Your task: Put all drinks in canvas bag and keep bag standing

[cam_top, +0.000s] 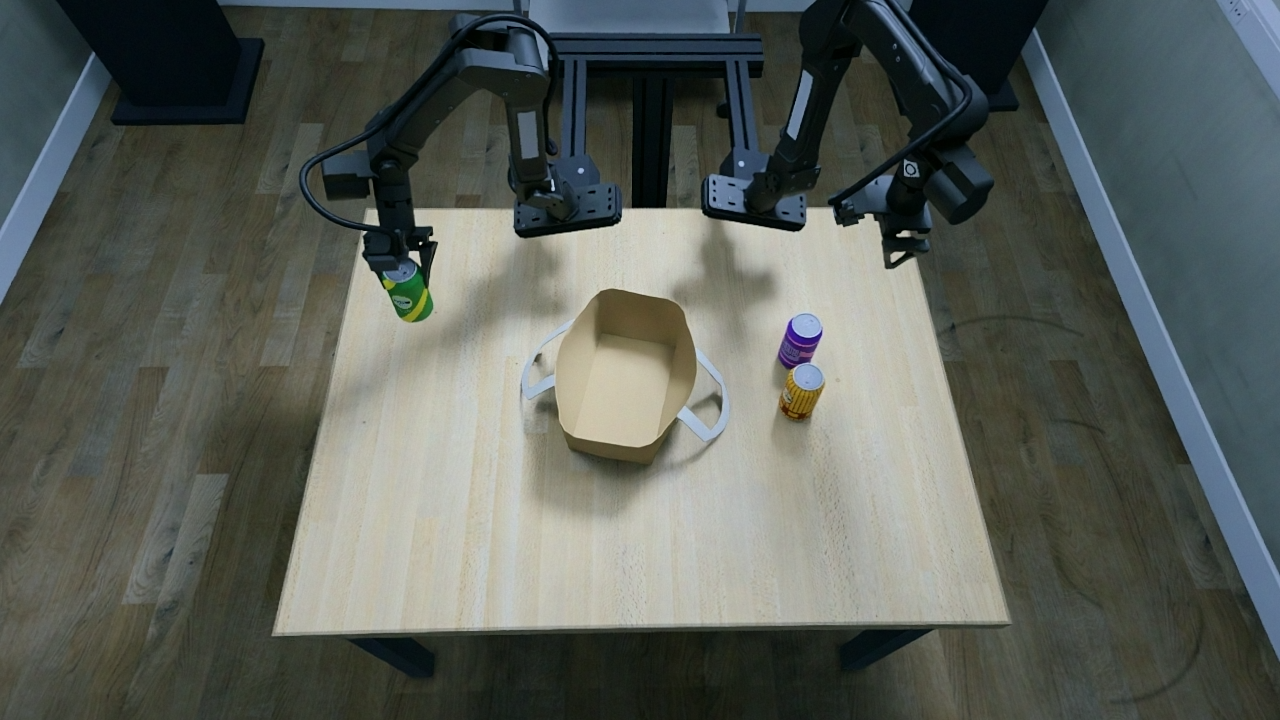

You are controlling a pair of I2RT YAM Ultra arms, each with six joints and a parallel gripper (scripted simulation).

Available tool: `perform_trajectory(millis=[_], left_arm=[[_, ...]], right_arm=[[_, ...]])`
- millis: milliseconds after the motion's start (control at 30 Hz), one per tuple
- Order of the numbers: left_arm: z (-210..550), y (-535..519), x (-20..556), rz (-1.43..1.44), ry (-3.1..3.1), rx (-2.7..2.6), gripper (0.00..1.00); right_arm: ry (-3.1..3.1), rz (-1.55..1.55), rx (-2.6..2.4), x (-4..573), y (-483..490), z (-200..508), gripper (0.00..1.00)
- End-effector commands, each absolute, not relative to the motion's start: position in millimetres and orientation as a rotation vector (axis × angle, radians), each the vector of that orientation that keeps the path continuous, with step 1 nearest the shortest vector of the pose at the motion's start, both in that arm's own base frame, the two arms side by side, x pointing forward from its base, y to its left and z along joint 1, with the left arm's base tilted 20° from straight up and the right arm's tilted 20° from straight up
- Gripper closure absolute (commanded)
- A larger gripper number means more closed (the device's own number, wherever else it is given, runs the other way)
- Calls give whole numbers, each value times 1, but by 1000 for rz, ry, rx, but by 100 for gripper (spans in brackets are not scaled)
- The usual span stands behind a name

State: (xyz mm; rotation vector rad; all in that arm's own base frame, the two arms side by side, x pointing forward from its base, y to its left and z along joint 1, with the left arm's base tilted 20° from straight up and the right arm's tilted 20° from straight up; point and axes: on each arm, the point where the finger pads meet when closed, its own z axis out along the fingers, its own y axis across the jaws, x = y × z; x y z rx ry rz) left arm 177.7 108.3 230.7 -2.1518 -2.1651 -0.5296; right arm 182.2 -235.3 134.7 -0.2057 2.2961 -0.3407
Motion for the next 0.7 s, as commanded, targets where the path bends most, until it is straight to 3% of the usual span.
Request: perform_trajectory(millis=[0, 667], left_arm=[[236, 102, 175, -553, -2176, -2173, 0], [236, 102, 175, -553, -2176, -2173, 0]], right_arm=[[2221, -382, -242, 189, -233, 153, 30], [2239, -388, -207, 211, -193, 142, 30]])
